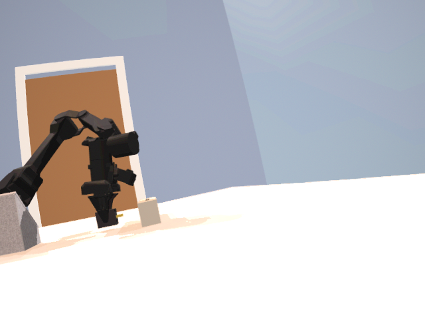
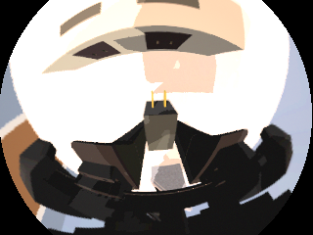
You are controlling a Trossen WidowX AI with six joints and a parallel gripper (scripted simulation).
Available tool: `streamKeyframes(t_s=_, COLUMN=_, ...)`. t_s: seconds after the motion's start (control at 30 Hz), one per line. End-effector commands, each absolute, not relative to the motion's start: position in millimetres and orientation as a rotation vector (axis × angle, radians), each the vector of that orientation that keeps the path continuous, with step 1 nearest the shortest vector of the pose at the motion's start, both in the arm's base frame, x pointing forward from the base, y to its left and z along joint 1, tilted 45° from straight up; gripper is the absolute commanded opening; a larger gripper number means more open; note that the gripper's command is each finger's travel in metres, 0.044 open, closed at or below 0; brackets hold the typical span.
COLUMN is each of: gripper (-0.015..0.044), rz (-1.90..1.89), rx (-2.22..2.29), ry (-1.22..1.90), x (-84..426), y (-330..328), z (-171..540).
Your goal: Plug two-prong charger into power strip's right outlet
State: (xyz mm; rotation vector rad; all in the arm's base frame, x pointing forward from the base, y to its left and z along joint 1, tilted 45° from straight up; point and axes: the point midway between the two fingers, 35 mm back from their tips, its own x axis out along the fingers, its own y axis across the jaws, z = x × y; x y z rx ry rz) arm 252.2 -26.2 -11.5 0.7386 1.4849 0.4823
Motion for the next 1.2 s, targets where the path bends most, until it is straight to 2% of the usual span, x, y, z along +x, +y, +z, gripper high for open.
streamKeyframes(t_s=0.0, gripper=0.0, rz=0.482, rx=0.734, ry=1.479, x=258.7, y=-28.7, z=-11.3)
streamKeyframes(t_s=1.17, gripper=0.0, rz=0.491, rx=0.725, ry=1.474, x=286.8, y=-37.1, z=-18.6)
